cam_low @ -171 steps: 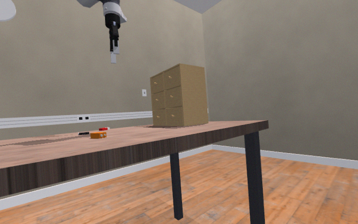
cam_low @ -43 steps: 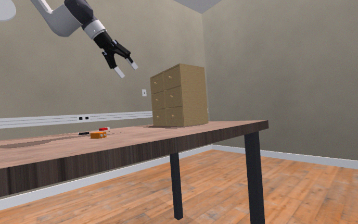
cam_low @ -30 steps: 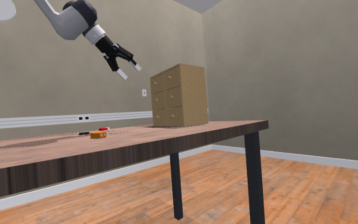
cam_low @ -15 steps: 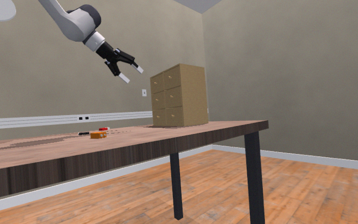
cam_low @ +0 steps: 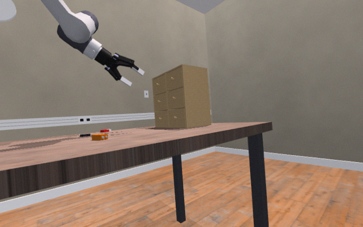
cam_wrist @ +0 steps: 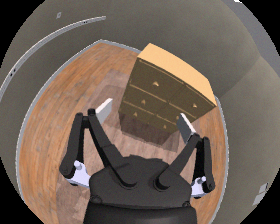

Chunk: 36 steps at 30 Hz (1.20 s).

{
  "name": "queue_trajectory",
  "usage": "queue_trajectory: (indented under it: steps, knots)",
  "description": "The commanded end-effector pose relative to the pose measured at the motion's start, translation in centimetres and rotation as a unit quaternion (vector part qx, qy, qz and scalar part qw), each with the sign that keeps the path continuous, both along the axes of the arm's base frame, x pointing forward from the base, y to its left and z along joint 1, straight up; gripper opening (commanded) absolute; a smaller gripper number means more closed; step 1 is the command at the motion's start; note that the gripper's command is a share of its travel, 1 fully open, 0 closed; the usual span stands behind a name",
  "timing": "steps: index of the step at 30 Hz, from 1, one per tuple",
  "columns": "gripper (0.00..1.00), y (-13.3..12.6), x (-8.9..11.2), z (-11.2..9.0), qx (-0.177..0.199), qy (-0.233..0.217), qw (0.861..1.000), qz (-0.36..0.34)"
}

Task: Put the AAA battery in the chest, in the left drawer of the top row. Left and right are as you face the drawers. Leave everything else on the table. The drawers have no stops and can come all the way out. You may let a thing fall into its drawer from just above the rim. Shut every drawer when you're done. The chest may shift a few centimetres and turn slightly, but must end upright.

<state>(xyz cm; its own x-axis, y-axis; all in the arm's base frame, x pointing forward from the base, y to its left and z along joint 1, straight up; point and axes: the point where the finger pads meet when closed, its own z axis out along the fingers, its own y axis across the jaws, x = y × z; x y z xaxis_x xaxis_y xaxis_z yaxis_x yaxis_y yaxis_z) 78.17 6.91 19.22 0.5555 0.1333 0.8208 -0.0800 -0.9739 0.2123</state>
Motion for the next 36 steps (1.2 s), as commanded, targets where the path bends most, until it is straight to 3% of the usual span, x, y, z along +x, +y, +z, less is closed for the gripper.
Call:
queue_trajectory:
  steps: [1, 24, 36]
  knots:
    - [0.28, -1.1, 0.2, -0.1, 0.077, -0.109, 0.99, -0.039]
    - [0.28, -1.1, 0.2, -0.1, 0.089, -0.125, 0.987, -0.045]
    - [0.28, -1.5, 2.2, -0.7, 0.089, -0.125, 0.987, -0.045]
